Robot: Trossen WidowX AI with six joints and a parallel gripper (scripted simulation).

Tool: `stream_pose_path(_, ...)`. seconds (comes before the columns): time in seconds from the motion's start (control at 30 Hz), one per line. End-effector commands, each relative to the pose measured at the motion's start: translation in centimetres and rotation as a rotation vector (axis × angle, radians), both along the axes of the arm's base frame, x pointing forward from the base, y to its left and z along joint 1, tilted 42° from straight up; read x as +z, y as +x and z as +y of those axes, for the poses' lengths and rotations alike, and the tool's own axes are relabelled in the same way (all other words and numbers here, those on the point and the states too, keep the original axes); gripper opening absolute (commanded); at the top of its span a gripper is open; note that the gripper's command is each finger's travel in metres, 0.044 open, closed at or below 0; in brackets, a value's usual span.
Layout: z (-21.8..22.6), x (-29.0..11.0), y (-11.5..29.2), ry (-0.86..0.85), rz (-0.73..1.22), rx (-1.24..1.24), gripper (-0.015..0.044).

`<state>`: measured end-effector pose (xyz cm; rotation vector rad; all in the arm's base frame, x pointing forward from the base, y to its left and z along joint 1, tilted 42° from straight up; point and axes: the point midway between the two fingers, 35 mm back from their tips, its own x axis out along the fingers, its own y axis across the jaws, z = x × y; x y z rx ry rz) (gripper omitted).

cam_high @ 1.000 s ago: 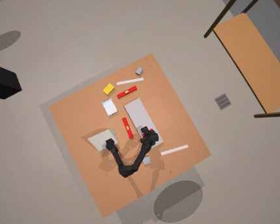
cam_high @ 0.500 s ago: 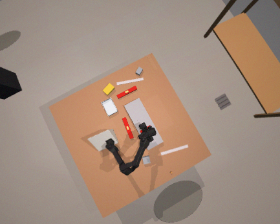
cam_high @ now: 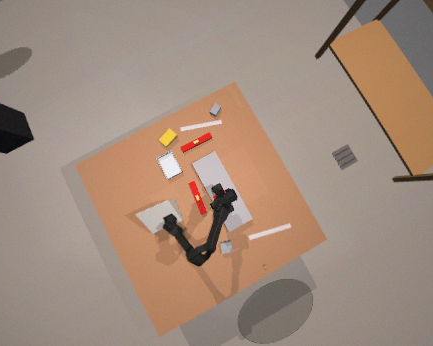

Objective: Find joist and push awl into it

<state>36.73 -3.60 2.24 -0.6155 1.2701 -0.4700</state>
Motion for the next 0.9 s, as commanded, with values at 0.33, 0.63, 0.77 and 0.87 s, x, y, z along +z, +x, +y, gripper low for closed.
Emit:
stream_pose_path(0.33,2.9,-2.5,0.0,0.003,0.000,0.001,0.0000)
stream_pose_path(0.63,4.7,-4.1,-0.1,0.004,0.000,0.001,0.0000)
stream_pose_path(0.77,5.5,-4.8,-0.1,0.005,0.000,0.001,0.0000)
stream_pose_path(0.87,6.1,-5.3,-0.1,0.005,0.000,0.001,0.0000)
